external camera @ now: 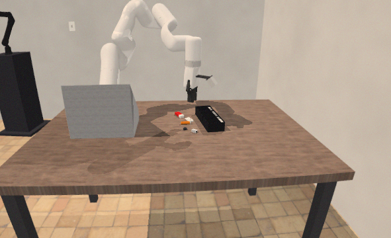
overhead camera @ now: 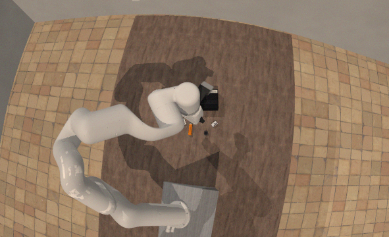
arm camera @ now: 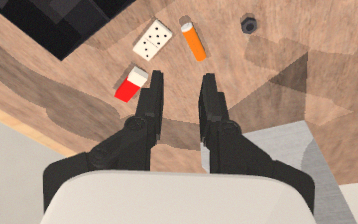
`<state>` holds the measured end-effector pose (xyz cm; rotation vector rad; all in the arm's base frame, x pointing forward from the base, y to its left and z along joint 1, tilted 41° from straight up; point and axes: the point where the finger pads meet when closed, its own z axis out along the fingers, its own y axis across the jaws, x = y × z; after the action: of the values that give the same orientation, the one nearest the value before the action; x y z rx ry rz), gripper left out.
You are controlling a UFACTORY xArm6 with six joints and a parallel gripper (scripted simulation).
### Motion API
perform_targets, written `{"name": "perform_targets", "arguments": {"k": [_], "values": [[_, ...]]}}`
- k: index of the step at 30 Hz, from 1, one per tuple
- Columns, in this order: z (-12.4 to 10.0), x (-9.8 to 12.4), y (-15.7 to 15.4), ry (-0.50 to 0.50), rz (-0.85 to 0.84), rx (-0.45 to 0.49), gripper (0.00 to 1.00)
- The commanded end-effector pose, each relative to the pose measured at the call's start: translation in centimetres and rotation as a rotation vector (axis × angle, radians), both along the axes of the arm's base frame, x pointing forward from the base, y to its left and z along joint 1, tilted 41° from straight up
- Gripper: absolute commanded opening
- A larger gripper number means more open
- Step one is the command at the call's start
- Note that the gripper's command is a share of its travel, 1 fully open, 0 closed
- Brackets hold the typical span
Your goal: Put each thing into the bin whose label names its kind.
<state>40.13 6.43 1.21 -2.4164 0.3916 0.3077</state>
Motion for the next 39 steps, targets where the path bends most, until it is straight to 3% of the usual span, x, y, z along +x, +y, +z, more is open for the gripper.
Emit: {"name": "perform_targets", "arguments": {"k": [1, 8, 39], "values": [[-4.0, -1.3, -1.3, 0.096, -0.122, -0.019, 0.3], [-8.3, -3.4, -2.5, 0.206, -0.25, -0.039, 0.3], [-8.3, -3.4, -2.6, 0.646, -0.793, -0.102, 0.3]]}}
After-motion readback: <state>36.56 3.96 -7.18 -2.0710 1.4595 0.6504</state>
